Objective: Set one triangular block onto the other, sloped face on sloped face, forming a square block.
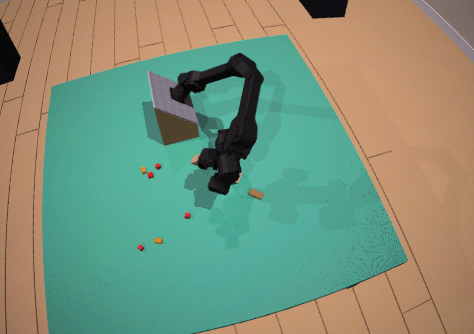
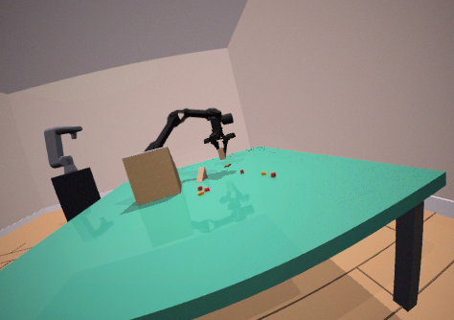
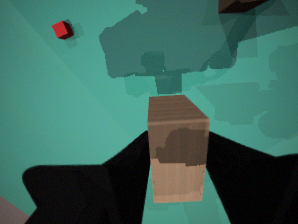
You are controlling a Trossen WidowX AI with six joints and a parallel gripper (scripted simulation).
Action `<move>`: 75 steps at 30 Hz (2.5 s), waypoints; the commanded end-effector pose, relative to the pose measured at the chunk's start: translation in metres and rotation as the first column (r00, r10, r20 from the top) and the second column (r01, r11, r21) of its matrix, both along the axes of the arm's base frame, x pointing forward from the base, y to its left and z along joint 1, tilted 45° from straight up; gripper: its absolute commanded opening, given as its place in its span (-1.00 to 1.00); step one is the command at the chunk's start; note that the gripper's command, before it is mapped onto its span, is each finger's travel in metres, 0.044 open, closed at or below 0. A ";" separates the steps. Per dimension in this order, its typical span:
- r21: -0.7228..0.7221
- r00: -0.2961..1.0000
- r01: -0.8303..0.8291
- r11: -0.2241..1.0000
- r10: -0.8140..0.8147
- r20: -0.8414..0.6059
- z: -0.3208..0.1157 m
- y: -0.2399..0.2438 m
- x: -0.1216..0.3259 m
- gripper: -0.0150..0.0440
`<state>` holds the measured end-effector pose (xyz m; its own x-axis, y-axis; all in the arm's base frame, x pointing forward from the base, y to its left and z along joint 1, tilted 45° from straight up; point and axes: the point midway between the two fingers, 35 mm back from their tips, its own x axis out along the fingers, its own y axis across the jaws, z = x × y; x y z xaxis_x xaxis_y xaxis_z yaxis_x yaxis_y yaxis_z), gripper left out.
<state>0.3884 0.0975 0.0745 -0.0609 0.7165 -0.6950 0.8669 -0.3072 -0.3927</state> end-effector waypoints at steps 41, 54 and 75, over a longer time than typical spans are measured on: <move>-0.039 1.000 0.009 0.999 -0.010 -0.021 -0.044 -0.133 -0.149 -0.49; -0.014 1.000 0.003 1.000 -0.004 -0.022 -0.051 -0.140 -0.186 -0.49; -0.009 1.000 0.003 1.000 -0.003 -0.020 -0.085 -0.069 -0.175 -0.49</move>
